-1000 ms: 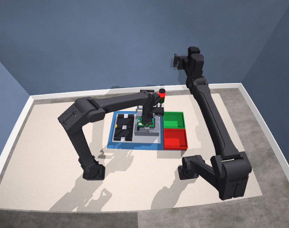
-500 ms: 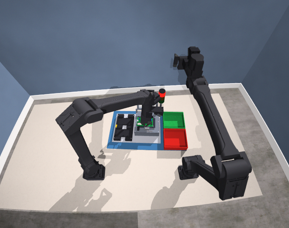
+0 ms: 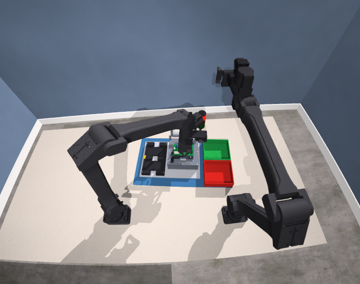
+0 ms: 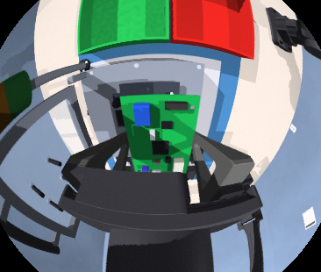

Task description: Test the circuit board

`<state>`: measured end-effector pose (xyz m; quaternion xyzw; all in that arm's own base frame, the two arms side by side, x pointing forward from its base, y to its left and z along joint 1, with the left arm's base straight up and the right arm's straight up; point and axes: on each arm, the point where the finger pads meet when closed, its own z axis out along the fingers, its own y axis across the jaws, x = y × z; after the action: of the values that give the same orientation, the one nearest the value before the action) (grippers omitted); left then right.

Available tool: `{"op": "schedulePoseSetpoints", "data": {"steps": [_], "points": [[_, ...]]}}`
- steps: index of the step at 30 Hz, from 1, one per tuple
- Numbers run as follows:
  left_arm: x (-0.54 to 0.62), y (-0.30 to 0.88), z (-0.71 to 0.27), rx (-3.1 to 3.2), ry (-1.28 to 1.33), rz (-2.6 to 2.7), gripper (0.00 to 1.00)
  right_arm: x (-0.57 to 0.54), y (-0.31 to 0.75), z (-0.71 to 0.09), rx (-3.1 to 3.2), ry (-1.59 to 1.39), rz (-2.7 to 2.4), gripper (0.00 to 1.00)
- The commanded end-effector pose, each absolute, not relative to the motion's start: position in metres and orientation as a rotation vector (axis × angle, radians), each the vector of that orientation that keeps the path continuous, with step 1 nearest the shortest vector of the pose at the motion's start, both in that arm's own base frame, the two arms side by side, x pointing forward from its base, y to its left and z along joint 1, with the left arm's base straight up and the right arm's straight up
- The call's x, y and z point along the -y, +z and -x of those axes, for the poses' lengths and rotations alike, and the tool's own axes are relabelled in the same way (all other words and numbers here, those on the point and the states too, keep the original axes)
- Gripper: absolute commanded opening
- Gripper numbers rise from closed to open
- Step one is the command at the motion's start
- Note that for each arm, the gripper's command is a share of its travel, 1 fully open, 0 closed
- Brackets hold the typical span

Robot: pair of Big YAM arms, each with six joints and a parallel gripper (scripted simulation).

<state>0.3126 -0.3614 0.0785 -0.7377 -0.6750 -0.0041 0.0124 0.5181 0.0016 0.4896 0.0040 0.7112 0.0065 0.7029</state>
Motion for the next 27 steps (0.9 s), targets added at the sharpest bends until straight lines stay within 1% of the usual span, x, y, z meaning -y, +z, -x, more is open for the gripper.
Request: {"op": "schedulePoseSetpoints", "data": {"steps": [1,7,11,14,22,27], "points": [[0.405,0.096,-0.323,2.184,-0.017,2.331,0.68,0.000,0.498,-0.518,-1.560,0.000,0.000,1.00],[0.504,0.068,-0.259,2.189,0.002,2.306,0.68,0.000,0.498,-0.518,-1.560,0.000,0.000,1.00],[0.541,0.050,-0.222,2.158,0.008,2.302,0.68,0.000,0.498,-0.518,-1.560,0.000,0.000,1.00],[0.553,0.043,-0.208,2.140,0.009,2.309,0.68,0.000,0.498,-0.518,-1.560,0.000,0.000,1.00],[0.561,0.051,-0.209,2.134,0.030,2.349,0.68,0.000,0.498,-0.518,-1.560,0.000,0.000,1.00],[0.555,0.036,-0.207,2.126,0.022,2.341,0.68,0.000,0.498,-0.518,-1.560,0.000,0.000,1.00]]}}
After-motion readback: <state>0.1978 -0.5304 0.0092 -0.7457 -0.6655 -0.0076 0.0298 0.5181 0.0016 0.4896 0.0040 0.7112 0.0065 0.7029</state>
